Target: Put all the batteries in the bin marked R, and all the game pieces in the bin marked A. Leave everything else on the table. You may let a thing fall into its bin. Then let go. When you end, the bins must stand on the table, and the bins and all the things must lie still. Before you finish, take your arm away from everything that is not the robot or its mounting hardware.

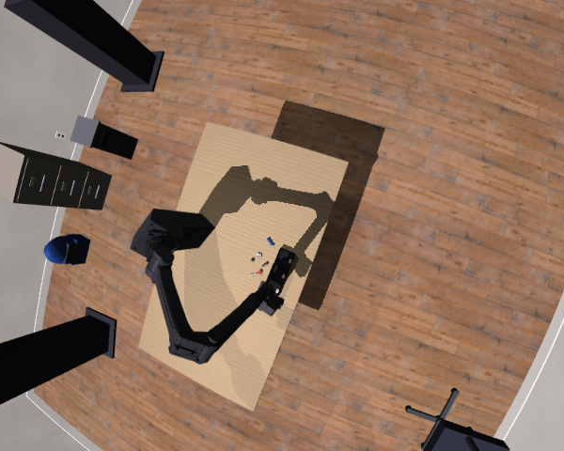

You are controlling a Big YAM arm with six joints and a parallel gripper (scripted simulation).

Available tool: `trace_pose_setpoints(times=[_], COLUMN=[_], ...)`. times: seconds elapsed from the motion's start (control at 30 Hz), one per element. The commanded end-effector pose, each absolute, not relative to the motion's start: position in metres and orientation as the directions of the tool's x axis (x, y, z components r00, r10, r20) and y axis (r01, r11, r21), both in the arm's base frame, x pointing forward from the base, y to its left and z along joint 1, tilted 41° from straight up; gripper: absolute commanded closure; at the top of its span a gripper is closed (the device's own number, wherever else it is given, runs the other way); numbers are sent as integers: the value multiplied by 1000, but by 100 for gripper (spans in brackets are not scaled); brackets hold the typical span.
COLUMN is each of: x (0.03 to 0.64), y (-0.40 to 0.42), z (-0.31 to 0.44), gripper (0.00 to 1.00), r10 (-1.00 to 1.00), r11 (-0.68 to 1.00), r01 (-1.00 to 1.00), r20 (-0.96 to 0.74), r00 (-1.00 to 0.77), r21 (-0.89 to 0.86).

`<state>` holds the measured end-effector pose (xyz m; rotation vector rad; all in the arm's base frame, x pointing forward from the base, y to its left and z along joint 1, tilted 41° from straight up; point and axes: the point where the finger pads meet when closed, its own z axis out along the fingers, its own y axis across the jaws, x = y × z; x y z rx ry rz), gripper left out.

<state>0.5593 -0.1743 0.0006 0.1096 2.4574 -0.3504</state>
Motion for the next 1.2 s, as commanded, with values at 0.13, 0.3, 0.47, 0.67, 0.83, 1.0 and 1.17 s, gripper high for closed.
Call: trace_pose_setpoints(times=[0.13, 0.3, 0.47, 0.67, 0.83, 1.0, 1.17], x=[573, 579, 584, 593, 601, 605, 605], y=[-180, -187, -190, -194, -198, -198, -198], z=[3, -7, -13, -26, -36, -14, -13], gripper=[92, 92, 92, 92, 92, 92, 92], r10=[-26, -20, -19, -19, -19, -23, -22], r11=[960, 959, 959, 959, 959, 958, 958], r01=[157, 164, 164, 164, 164, 169, 169], r20=[-632, -632, -631, -631, -631, -648, -645], r00=[-774, -775, -775, -775, -775, -761, -764], r21=[-232, -231, -231, -231, -231, -232, -232])
